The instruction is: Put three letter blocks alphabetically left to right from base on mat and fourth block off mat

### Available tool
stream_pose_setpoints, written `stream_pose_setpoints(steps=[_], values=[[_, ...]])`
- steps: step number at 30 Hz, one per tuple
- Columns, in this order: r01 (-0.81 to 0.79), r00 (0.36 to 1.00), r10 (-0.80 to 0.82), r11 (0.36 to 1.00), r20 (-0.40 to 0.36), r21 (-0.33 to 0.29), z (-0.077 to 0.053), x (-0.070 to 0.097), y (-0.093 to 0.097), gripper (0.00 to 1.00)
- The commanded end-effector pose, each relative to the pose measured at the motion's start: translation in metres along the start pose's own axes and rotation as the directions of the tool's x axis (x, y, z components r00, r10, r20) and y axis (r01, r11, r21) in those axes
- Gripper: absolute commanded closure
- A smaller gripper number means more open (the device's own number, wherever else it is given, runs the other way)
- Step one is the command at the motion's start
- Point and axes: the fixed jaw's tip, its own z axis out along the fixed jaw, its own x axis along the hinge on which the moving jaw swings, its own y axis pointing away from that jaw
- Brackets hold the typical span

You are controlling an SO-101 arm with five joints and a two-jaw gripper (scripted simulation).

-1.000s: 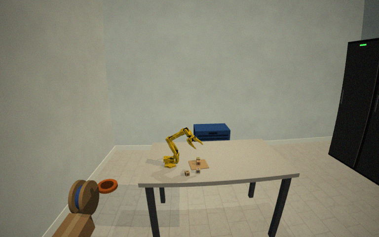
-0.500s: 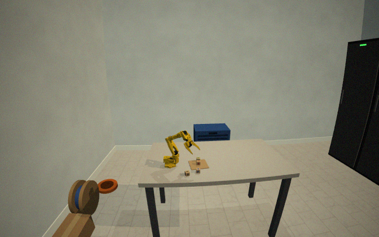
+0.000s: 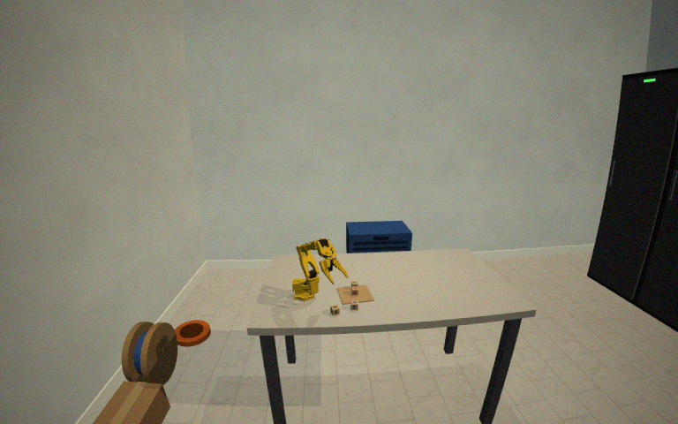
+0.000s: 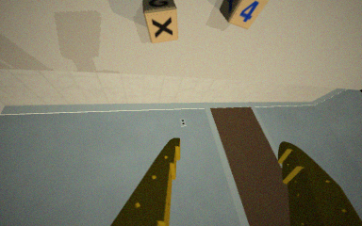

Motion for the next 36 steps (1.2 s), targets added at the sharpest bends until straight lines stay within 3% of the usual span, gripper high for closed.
stream_pose_setpoints(steps=[1,8,20,24,30,32,36], values=[[0.028,0.994,-0.028,1.000,-0.105,0.005,-0.012,0.015,0.007,0.65],[0.053,0.992,-0.056,0.998,-0.113,-0.027,-0.012,0.017,0.017,0.65],[0.055,0.994,-0.058,0.998,-0.097,-0.035,-0.009,0.017,0.018,0.65],[0.054,0.998,-0.056,0.997,-0.035,-0.050,0.002,0.014,0.020,0.65],[0.056,0.991,-0.044,0.994,0.128,-0.089,0.027,0.002,0.025,0.65],[0.056,0.991,-0.044,0.994,0.128,-0.089,0.027,0.002,0.025,0.65],[0.061,0.970,-0.031,0.991,0.241,-0.117,0.044,-0.008,0.029,0.65]])
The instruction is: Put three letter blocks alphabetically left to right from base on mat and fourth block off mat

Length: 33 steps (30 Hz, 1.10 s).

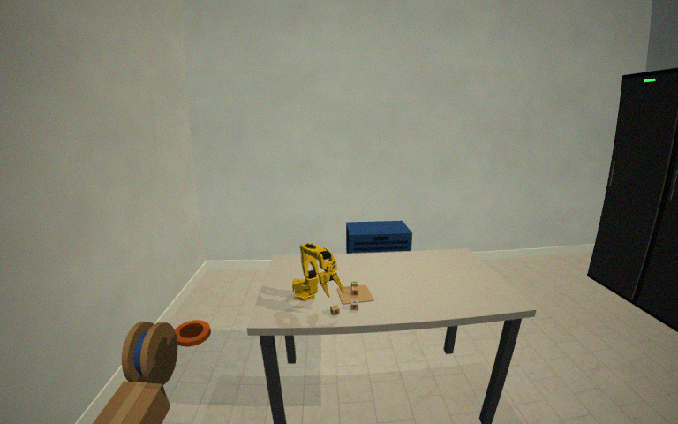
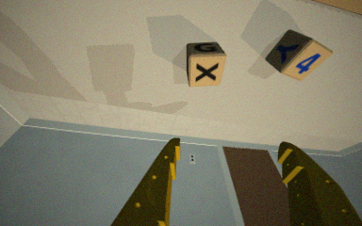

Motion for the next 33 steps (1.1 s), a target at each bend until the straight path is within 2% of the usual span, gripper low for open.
stream_pose_setpoints(steps=[1,5,8,33], values=[[0.000,1.000,0.000,1.000,0.001,0.000,0.002,0.007,-0.001,0.65],[0.001,0.997,0.001,1.000,0.075,-0.018,0.014,0.002,0.001,0.65],[0.001,0.995,0.001,1.000,0.099,-0.024,0.018,0.000,0.001,0.65],[0.015,0.993,-0.011,1.000,0.120,-0.027,0.021,-0.001,0.001,0.65]])
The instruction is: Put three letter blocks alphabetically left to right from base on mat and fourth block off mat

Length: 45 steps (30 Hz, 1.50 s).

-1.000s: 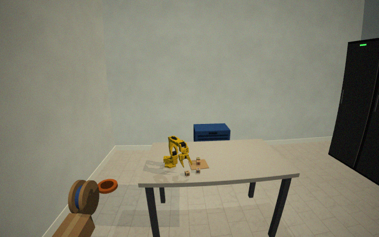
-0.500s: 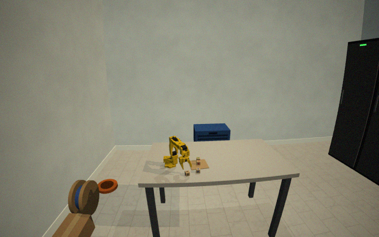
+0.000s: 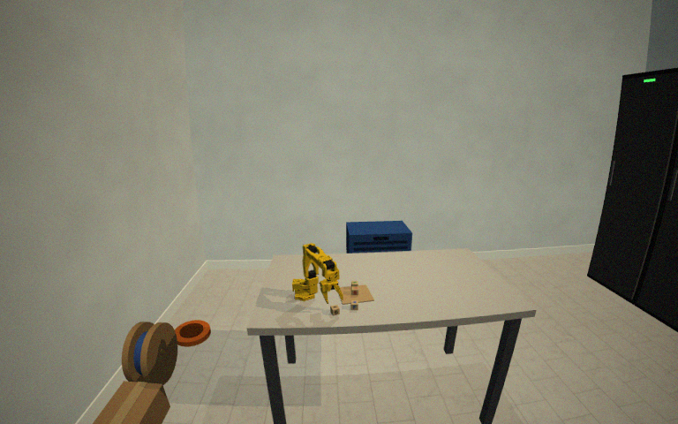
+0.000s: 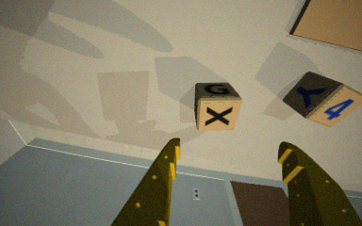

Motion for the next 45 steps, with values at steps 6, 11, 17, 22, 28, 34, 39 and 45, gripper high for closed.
stream_pose_setpoints(steps=[6,11,17,22,28,34,39,45], values=[[0.008,0.995,-0.005,1.000,-0.098,0.024,-0.014,0.013,-0.002,0.65],[0.008,0.995,-0.005,1.000,-0.098,0.024,-0.014,0.013,-0.002,0.65],[0.008,0.995,-0.005,1.000,-0.098,0.024,-0.014,0.013,-0.002,0.65],[0.008,0.995,-0.005,1.000,-0.098,0.024,-0.013,0.013,-0.002,0.65],[0.008,0.995,-0.005,1.000,-0.098,0.024,-0.007,0.014,-0.002,0.65],[0.008,0.995,-0.005,1.000,-0.098,0.024,-0.002,0.015,-0.003,0.65],[0.008,0.995,-0.005,1.000,-0.098,0.024,0.007,0.016,-0.003,0.65],[0.008,0.995,-0.005,1.000,-0.098,0.024,0.016,0.017,-0.003,0.65]])
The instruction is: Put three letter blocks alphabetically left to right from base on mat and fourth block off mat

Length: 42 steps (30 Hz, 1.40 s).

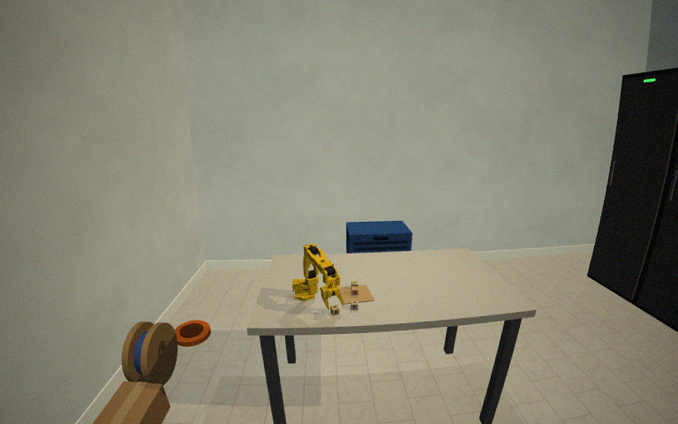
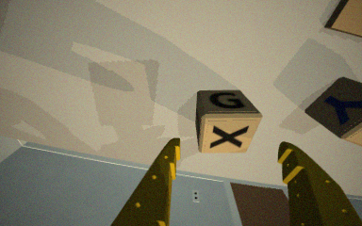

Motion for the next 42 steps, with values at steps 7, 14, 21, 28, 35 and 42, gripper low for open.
stream_pose_setpoints(steps=[7,14,21,28,35,42], values=[[0.002,0.995,0.000,1.000,-0.097,0.024,-0.0028,0.0122,-0.0019,0.65],[0.002,0.995,0.000,1.000,-0.097,0.024,0.0008,0.0121,-0.0019,0.65],[0.002,0.995,0.000,1.000,-0.097,0.024,0.0011,0.0121,-0.0019,0.65],[0.002,0.995,0.000,1.000,-0.097,0.024,0.0011,0.0121,-0.0024,0.66],[0.002,0.995,0.000,1.000,-0.097,0.025,0.0011,0.0121,-0.0043,0.69],[0.002,0.995,0.000,1.000,-0.096,0.026,0.0010,0.0121,-0.0066,0.73]])
